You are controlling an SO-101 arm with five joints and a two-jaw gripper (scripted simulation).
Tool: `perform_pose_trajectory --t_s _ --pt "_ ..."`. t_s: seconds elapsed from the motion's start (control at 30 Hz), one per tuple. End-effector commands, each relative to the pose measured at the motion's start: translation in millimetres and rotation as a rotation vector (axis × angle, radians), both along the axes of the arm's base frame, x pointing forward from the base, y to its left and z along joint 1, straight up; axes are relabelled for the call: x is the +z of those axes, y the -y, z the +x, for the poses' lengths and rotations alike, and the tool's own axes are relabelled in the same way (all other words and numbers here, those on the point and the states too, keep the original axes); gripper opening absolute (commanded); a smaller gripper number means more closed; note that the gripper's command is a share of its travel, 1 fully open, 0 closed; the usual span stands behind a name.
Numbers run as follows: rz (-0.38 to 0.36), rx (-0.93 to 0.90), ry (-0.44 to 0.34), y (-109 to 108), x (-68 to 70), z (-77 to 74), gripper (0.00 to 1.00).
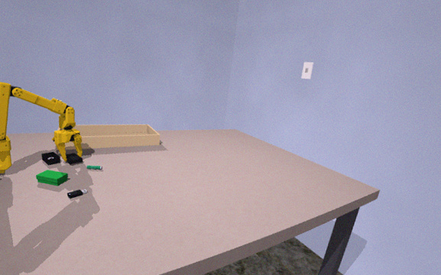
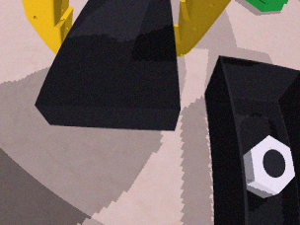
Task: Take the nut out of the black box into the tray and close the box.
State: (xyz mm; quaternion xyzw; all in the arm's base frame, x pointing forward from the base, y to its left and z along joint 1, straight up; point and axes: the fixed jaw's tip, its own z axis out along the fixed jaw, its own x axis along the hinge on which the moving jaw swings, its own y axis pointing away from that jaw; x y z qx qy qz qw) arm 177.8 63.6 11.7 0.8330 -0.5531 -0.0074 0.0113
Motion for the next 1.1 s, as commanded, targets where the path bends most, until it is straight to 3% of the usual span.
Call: perform_pose_trajectory --t_s 0.0,1.07 --pt "0.011 0.001 0.025 0.6 1.0 4.1 0.21" --pt "0.011 0.001 0.025 1.0 -1.9 3.2 0.21"
